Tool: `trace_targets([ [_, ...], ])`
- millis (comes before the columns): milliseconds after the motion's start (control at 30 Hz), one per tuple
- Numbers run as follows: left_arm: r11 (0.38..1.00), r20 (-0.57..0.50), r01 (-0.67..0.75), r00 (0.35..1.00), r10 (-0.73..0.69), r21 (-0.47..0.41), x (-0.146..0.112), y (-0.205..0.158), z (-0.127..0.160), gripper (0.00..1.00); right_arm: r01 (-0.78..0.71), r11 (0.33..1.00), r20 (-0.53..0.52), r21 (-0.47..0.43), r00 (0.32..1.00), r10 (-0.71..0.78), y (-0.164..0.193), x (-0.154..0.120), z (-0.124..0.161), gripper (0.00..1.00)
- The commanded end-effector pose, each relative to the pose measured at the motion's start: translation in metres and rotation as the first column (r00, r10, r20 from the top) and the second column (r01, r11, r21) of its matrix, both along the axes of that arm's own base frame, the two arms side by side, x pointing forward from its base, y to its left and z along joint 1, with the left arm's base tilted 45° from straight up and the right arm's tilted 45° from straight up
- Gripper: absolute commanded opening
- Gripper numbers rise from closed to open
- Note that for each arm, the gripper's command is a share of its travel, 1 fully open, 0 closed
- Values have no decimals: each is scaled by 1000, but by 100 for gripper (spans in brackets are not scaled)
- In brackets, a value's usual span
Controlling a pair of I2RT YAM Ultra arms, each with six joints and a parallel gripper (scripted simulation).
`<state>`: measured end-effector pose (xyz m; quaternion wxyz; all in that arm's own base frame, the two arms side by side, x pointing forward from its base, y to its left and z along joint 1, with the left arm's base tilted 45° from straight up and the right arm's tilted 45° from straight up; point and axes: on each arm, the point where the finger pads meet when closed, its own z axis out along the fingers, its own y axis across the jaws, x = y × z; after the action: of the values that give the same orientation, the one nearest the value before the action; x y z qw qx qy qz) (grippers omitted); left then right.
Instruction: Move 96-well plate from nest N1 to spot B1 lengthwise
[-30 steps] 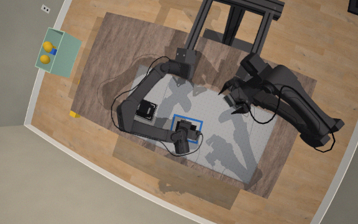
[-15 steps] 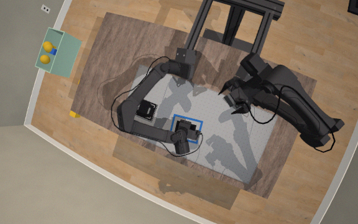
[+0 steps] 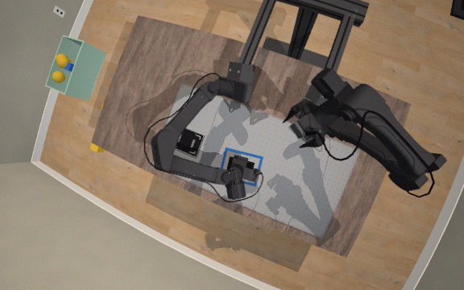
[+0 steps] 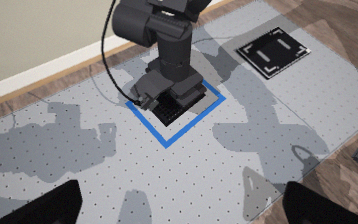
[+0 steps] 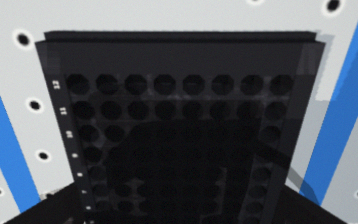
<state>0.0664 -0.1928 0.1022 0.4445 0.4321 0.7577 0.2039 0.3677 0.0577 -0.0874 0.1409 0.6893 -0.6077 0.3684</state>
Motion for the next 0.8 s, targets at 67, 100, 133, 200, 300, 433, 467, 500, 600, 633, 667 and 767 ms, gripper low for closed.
trace_targets([
  [67, 1000, 10, 16, 1000, -16, -10, -5, -9, 6, 100, 8, 1000, 3, 12, 1000, -8, 4, 4, 4, 79],
  [100, 1000, 10, 16, 1000, -16, -10, -5, -9, 6, 100, 8, 1000, 3, 12, 1000, -8, 4, 4, 4, 79],
  [133, 1000, 10, 16, 1000, -16, -10, -5, -9, 6, 100, 8, 1000, 2, 12, 1000, -8, 4, 4, 4, 79],
  [200, 1000, 10, 16, 1000, -16, -10, -5, -9, 6, 100, 6, 1000, 1, 11, 1000, -6, 4, 4, 4, 91],
  [300, 1000, 10, 16, 1000, -16, -10, -5, -9, 6, 100, 4, 1000, 14, 30, 1000, -5, 8, 3, 5, 100],
  [433, 1000, 10, 16, 1000, -16, -10, -5, -9, 6, 100, -7, 999, 54, 41, 999, 5, 13, -2, 12, 100],
  [467, 1000, 10, 16, 1000, -16, -10, -5, -9, 6, 100, -7, 999, 47, 33, 999, 5, 13, -5, 14, 100],
  [500, 1000, 10, 16, 1000, -16, -10, -5, -9, 6, 100, -7, 999, 46, 33, 999, 6, 17, -5, 19, 100],
  [600, 1000, 10, 16, 1000, -16, -10, -5, -9, 6, 100, -7, 999, 38, 51, 999, 5, 28, -4, 24, 100],
  [633, 1000, 10, 16, 1000, -16, -10, -5, -9, 6, 100, -7, 999, 38, 51, 999, 5, 30, -2, 26, 100],
  [667, 1000, 10, 16, 1000, -16, -10, -5, -9, 6, 100, -7, 999, 37, 53, 999, 5, 33, 0, 30, 100],
  [767, 1000, 10, 16, 1000, -16, -10, -5, -9, 6, 100, -7, 998, 43, 60, 999, 4, 48, -1, 48, 100],
])
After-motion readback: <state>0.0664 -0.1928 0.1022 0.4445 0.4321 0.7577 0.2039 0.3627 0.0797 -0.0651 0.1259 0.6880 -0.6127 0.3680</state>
